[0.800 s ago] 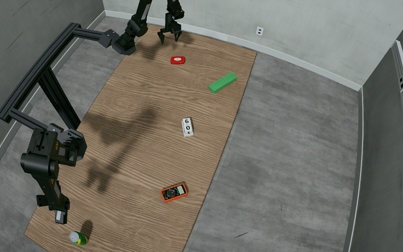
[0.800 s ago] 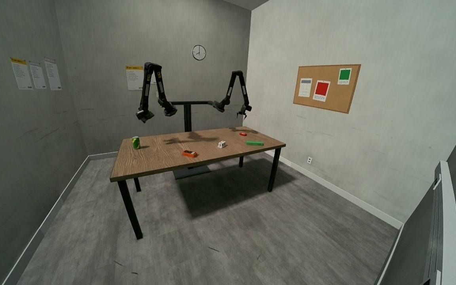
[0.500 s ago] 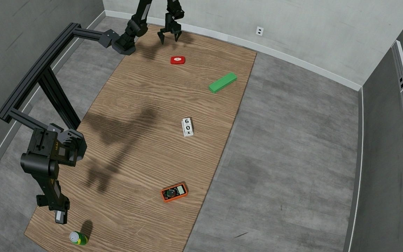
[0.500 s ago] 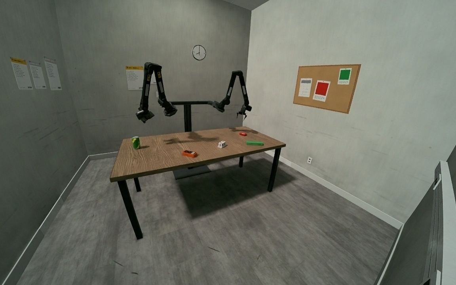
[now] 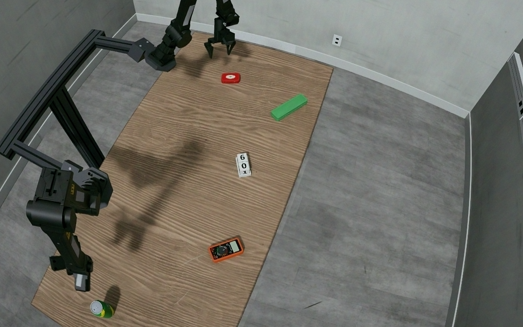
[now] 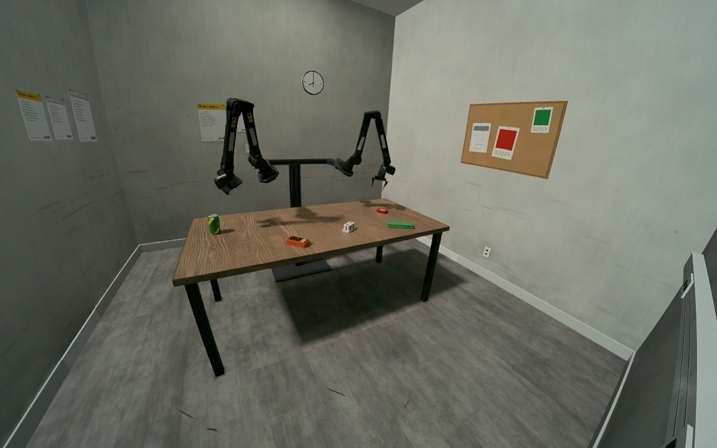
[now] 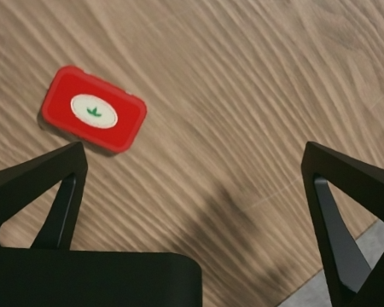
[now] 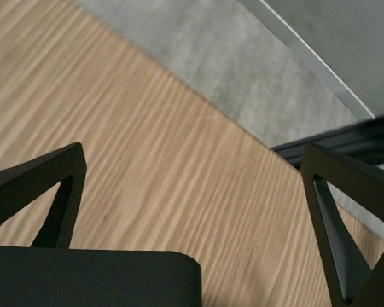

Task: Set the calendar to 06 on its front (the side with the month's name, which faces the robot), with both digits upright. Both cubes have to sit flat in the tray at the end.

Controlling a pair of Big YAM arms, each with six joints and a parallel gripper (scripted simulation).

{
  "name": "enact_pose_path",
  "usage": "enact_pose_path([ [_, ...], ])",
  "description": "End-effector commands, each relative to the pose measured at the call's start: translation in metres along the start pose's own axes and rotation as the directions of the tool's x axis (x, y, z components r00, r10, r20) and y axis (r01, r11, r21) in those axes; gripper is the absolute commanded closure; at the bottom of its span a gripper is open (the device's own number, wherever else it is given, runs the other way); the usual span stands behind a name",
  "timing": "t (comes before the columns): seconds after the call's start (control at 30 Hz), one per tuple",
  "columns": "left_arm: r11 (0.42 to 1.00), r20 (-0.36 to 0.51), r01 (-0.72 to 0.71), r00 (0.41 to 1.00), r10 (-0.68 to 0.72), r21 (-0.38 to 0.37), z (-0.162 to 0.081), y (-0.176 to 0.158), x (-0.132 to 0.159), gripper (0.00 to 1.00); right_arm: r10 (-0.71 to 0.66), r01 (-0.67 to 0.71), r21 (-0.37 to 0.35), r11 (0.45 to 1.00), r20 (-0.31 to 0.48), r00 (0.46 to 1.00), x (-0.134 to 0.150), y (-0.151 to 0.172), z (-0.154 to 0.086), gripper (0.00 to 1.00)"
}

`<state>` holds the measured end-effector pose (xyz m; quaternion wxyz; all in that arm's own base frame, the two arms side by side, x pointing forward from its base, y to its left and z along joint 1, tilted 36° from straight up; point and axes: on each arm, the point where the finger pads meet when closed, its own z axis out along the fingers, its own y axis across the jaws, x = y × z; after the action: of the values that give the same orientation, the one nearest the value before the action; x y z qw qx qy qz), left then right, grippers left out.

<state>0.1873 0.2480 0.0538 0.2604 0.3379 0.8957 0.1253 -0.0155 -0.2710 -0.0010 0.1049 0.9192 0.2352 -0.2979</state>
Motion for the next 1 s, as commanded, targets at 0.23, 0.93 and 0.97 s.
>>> enact_pose_path([
  [0.23, 0.986, -0.047, -0.167, 0.985, 0.167, -0.012, 0.036, -0.021, -0.060, 0.00, -0.432, 0.437, -0.251, 0.864, 0.077, 0.898, 0.075, 0.045, -0.032, 0.00],
  [0.93, 0.868, -0.159, -0.495, 0.855, 0.493, 0.028, 0.111, -0.066, -0.164, 0.00, -0.763, 0.880, -0.473, 0.041, 0.553, 0.333, 0.238, 0.046, -0.138, 0.00],
  [0.97, 0.855, -0.168, -0.517, 0.841, 0.515, 0.032, 0.115, -0.069, -0.171, 0.00, -0.755, 0.882, -0.471, -0.014, 0.583, 0.299, 0.247, 0.042, -0.144, 0.00],
])
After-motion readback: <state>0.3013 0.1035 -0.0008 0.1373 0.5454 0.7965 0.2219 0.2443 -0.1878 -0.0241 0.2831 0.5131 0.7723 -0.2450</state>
